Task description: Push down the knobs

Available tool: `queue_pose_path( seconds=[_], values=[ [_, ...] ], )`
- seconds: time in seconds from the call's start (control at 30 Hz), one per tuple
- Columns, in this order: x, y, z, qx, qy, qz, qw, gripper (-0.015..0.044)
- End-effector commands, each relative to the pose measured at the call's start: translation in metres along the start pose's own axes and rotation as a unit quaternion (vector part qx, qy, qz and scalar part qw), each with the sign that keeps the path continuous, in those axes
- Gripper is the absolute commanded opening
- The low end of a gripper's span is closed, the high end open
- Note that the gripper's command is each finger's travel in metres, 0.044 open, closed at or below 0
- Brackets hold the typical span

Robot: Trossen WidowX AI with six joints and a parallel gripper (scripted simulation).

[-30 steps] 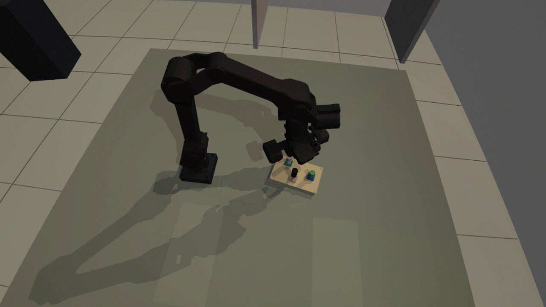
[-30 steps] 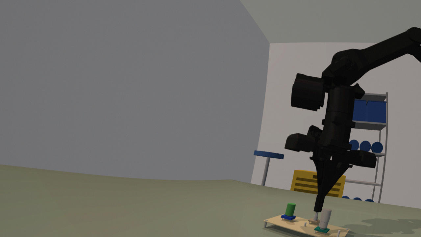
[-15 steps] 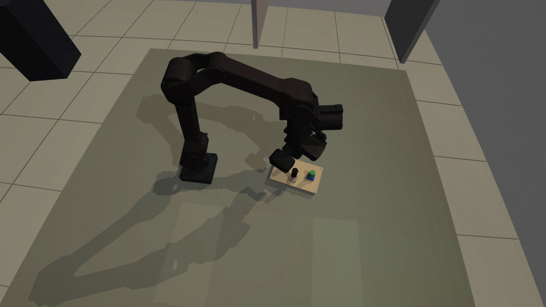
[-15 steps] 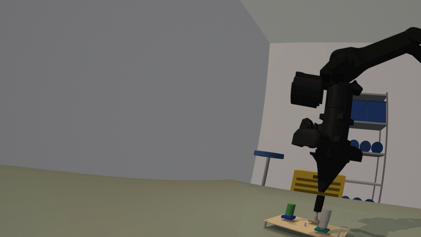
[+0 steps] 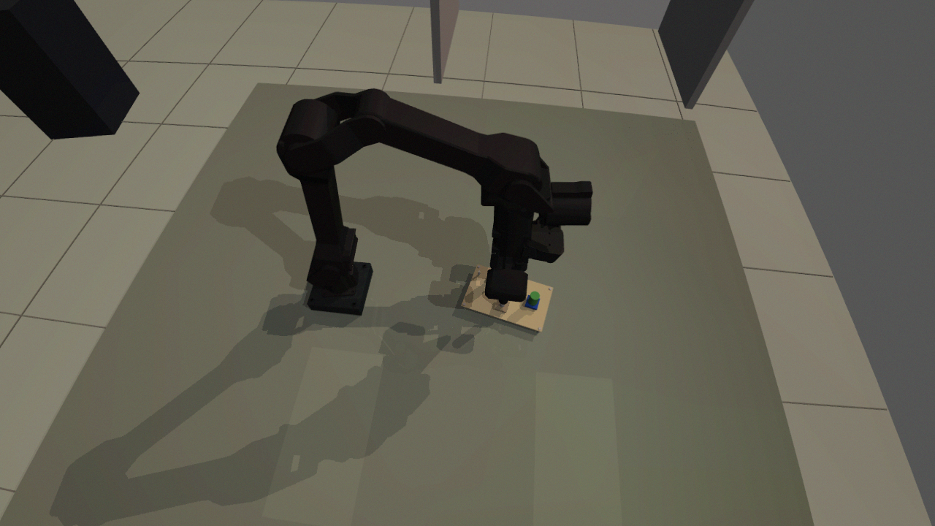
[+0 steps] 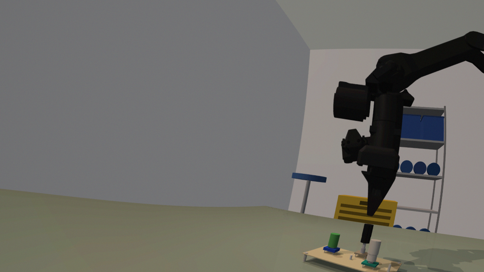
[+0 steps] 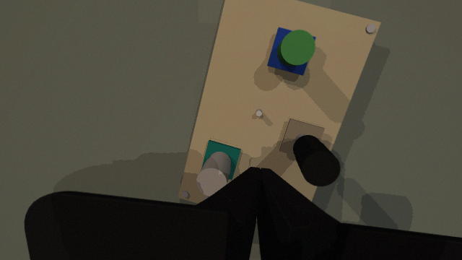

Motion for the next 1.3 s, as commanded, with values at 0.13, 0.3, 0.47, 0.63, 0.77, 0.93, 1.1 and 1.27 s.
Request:
queue_pose_path(
  seconds=[0.13,0.3,0.47,0.63,0.77,0.93,1.1,1.27],
  values=[
    [0.003,-0.004,-0.003,0.147,0.006,0.0,0.989,0.0],
    [0.006,-0.007,-0.004,0.232,0.009,0.0,0.973,0.0],
    [0.008,-0.009,-0.005,0.315,0.012,-0.001,0.949,0.0],
    [0.011,-0.012,-0.006,0.395,0.014,-0.002,0.918,0.0],
    [0.013,-0.014,-0.007,0.458,0.016,-0.003,0.889,0.0],
    [0.015,-0.016,-0.008,0.533,0.018,-0.005,0.846,0.0],
    [0.017,-0.018,-0.009,0.604,0.021,-0.008,0.797,0.0],
    [0.02,-0.021,-0.01,0.671,0.022,-0.011,0.741,0.0]
  ],
)
Point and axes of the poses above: the point midway between the two fingers, 35 mm back from their tips, its own x axis back along the fingers, its own y axis across the jaws, z = x × y, the point moved 8 cm from there along x, back along the fingers, and after that the axes turned 8 degrees about -x, right-handed, at the moved point
